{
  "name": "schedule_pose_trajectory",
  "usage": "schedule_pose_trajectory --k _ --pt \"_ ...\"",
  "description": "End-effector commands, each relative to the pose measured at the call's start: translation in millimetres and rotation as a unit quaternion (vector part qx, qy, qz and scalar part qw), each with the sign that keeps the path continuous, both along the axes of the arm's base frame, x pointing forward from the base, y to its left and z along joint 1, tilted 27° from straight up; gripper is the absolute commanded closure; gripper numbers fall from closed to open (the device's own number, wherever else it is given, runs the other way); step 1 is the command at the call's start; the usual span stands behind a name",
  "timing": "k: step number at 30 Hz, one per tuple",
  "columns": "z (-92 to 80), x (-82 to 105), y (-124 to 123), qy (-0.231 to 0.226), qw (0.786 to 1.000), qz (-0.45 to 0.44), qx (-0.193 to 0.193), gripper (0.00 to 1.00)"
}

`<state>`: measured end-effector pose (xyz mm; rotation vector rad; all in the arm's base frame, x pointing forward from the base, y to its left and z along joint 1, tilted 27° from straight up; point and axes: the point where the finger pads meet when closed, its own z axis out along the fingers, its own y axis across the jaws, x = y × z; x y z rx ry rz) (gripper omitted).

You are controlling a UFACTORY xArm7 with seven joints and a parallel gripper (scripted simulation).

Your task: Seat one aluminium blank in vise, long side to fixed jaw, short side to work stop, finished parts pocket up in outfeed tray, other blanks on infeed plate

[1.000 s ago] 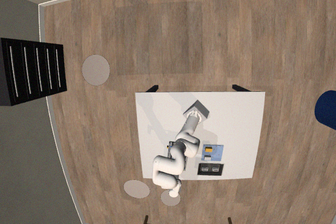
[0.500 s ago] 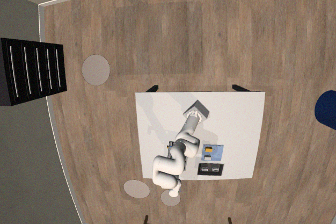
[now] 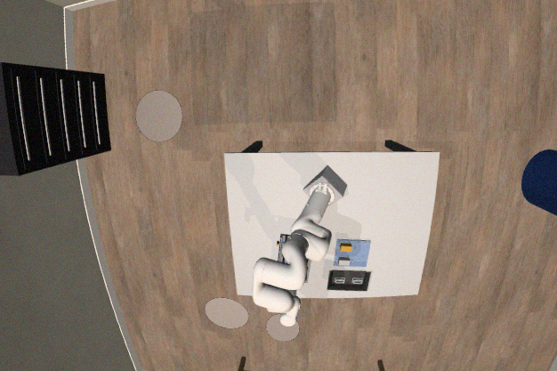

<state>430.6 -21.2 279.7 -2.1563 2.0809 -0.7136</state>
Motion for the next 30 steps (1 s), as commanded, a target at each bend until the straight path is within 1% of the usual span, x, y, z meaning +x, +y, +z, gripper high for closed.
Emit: schedule_pose_trajectory --k 1,30 --pt "1.8 0.9 0.5 -0.002 1.0 0.001 0.0 1.0" --pt "-2.9 2.8 -0.9 -0.002 1.0 0.001 0.0 1.0"
